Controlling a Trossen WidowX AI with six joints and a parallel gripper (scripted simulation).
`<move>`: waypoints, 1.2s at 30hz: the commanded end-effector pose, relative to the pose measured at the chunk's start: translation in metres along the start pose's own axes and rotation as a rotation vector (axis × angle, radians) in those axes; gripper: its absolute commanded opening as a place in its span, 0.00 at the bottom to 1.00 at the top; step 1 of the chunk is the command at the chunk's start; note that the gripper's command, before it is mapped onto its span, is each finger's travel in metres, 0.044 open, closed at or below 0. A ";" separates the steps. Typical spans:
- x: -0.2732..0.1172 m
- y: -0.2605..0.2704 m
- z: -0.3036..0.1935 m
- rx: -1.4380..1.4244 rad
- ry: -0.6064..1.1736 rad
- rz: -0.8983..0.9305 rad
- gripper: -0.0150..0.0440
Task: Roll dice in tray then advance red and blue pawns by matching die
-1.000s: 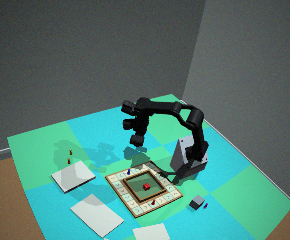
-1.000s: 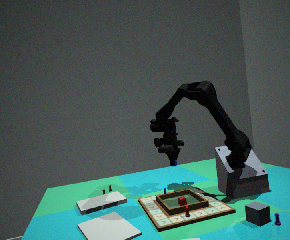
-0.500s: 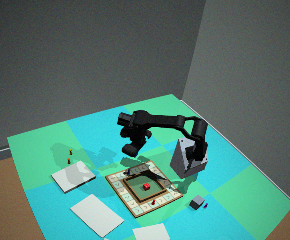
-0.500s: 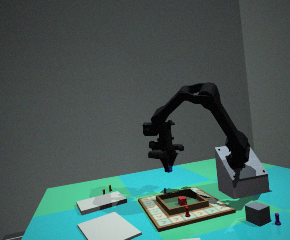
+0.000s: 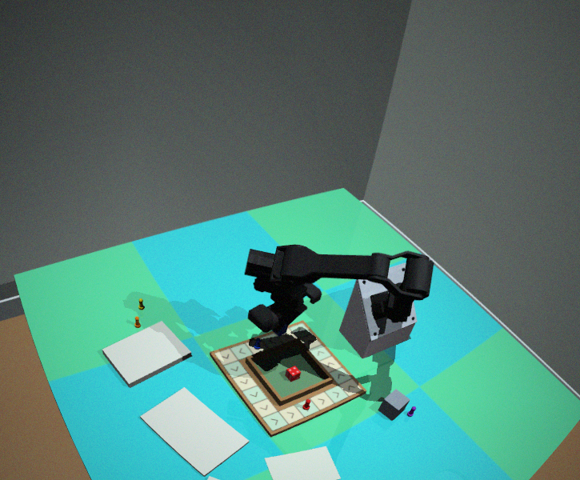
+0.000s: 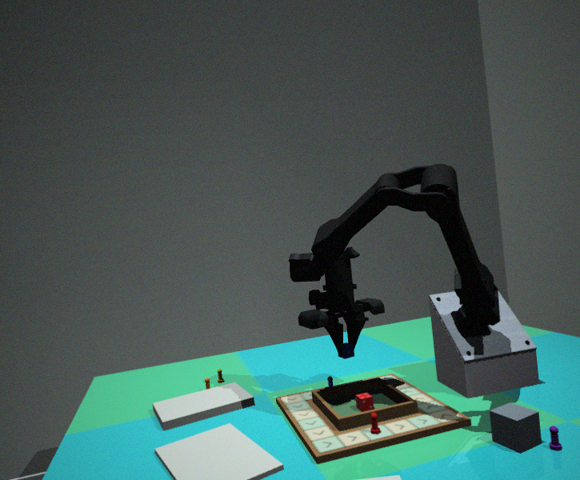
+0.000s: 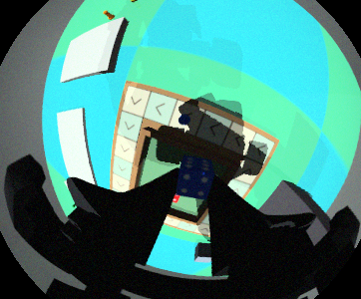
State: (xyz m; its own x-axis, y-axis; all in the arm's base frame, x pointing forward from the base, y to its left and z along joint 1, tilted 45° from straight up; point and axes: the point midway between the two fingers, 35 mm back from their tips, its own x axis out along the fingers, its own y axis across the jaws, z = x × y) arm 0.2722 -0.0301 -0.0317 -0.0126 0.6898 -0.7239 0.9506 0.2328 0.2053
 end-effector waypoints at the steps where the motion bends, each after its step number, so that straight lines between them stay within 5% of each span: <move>1: 0.003 -0.004 -0.016 0.063 0.007 0.006 0.25; 13: 0.014 -0.019 -0.046 0.192 0.005 -0.011 0.25; 25: 0.026 -0.031 -0.044 0.192 -0.358 -0.167 0.25; 36: 0.029 -0.033 -0.044 0.186 -0.716 -0.130 0.25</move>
State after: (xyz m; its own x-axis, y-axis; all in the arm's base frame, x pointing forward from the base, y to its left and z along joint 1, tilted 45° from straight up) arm 0.2273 0.0122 -0.0307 -0.0287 0.1151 -0.9929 0.9903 0.1385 -0.0126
